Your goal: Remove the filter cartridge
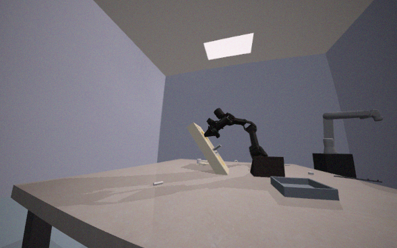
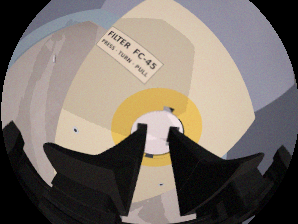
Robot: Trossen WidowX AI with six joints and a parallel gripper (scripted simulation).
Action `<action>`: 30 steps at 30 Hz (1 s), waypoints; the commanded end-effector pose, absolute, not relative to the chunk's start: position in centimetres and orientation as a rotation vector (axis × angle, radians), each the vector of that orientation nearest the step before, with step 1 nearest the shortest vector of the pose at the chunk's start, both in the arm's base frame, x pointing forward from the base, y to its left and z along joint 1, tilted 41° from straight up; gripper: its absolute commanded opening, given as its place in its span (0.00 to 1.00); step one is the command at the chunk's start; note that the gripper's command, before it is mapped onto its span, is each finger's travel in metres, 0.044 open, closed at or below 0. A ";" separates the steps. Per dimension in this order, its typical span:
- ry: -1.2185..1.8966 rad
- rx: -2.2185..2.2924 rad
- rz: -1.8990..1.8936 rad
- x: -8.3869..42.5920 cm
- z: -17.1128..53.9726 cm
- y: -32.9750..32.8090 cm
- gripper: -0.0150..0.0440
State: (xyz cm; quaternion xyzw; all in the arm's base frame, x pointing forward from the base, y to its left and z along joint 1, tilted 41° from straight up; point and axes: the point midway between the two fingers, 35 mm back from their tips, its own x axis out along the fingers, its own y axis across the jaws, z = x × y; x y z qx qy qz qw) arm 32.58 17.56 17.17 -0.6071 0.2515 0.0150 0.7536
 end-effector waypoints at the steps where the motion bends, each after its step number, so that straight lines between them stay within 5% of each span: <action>1: 0.552 -1.328 0.036 32.8 17.0 17.4 0.42; 23: 0.552 -1.328 0.036 33.3 16.7 17.3 0.42; 30: 0.544 -1.333 0.033 32.9 17.0 17.5 0.35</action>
